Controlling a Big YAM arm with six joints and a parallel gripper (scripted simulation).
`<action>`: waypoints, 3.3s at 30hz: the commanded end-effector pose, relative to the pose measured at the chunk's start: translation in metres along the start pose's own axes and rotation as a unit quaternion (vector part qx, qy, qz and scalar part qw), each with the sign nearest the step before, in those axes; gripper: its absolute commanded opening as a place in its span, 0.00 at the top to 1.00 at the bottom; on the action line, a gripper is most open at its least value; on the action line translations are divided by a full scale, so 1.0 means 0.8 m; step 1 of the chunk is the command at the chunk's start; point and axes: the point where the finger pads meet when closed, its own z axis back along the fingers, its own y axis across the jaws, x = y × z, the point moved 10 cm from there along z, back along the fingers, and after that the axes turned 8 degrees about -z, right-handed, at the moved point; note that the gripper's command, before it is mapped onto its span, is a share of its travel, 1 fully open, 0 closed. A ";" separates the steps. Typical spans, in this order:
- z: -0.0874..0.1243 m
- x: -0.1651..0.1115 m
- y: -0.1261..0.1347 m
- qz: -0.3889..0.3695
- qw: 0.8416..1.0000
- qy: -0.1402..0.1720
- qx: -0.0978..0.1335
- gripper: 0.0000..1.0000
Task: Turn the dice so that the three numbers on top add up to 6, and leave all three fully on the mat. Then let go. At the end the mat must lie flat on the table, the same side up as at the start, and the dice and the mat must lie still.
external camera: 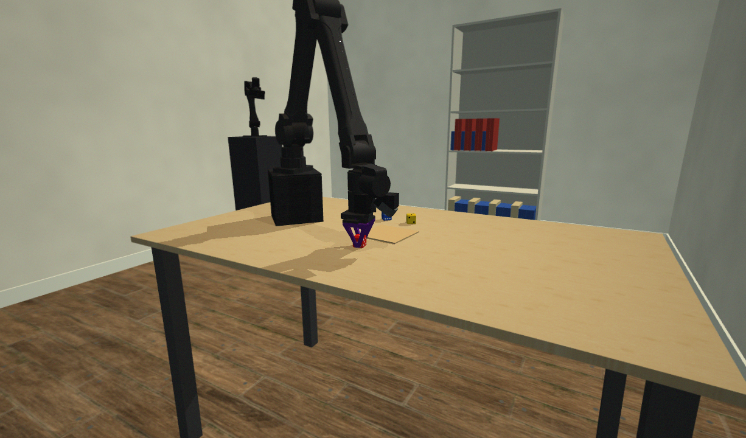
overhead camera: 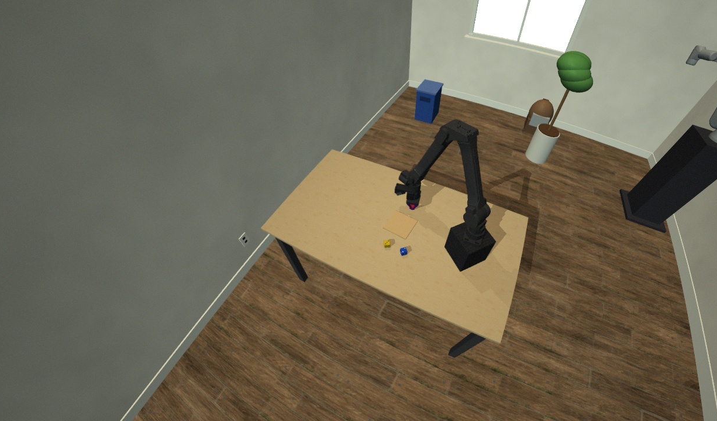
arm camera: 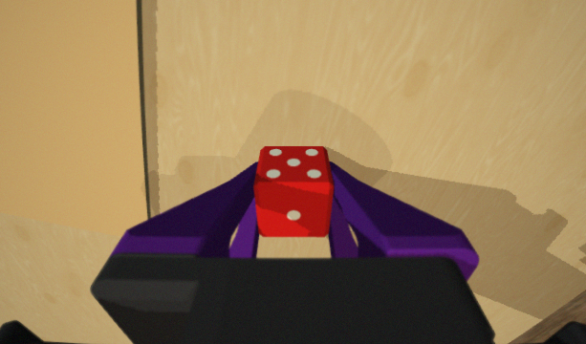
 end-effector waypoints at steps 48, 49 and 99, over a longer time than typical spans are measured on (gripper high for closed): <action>0.132 0.024 -0.011 -0.001 0.999 -0.031 -0.012 0.74; 0.138 0.022 -0.011 -0.001 0.999 -0.030 -0.011 0.74; 0.114 -0.027 0.176 -0.109 0.994 -0.012 0.001 0.74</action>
